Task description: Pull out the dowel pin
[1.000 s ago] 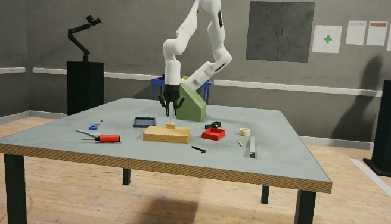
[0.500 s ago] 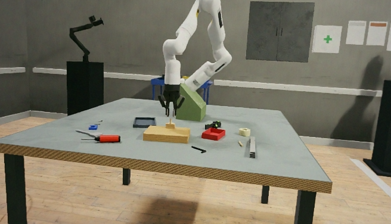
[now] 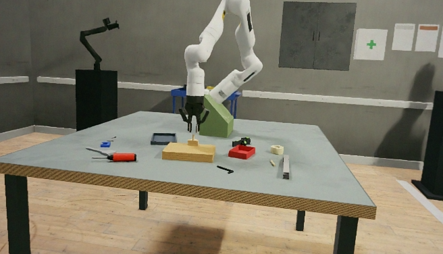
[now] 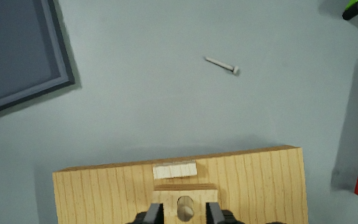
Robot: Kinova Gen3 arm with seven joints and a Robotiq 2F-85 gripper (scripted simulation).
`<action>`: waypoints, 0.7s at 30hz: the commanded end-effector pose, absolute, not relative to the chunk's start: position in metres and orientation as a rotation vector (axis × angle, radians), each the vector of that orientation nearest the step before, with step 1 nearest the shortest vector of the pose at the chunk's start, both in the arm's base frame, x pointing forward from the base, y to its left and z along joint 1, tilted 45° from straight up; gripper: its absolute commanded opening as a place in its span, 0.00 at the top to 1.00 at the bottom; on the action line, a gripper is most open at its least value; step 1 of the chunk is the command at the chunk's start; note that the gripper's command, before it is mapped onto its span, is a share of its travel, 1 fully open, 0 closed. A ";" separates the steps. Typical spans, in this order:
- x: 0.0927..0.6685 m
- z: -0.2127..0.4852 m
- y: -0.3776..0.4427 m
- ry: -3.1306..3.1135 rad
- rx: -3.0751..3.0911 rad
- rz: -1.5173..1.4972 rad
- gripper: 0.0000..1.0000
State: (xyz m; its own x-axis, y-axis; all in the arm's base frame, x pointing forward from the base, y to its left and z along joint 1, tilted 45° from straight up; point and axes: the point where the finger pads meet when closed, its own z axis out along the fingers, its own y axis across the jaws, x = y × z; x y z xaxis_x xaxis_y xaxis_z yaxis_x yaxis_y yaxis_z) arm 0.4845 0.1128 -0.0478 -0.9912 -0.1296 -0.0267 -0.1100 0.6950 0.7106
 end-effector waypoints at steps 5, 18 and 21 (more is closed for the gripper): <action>0.485 -0.050 0.115 -2.871 0.202 -1.199 0.66; 0.484 -0.057 0.122 -2.871 0.202 -1.199 0.66; 0.484 -0.059 0.124 -2.871 0.202 -1.199 0.66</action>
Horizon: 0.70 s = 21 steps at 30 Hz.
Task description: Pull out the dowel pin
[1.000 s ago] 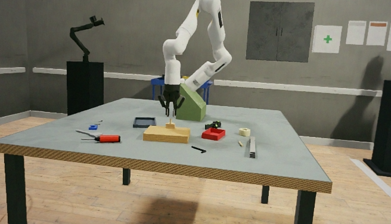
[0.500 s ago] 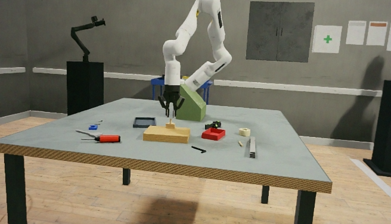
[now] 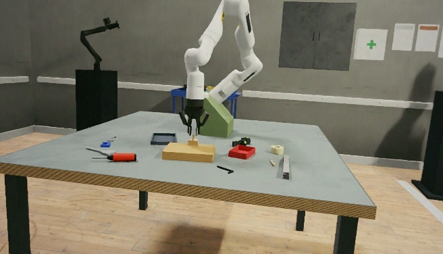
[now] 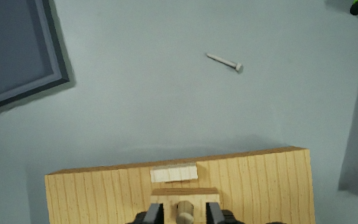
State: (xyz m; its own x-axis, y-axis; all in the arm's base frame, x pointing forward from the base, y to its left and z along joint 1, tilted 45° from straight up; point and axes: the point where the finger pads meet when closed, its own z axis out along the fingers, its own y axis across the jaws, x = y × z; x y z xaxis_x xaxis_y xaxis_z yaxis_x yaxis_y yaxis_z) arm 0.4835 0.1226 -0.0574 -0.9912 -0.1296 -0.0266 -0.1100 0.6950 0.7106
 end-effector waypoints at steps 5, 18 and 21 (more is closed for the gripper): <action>0.484 -0.061 0.126 -2.871 0.202 -1.199 0.66; 0.483 -0.069 0.134 -2.871 0.202 -1.199 0.66; 0.483 -0.069 0.134 -2.871 0.202 -1.199 0.66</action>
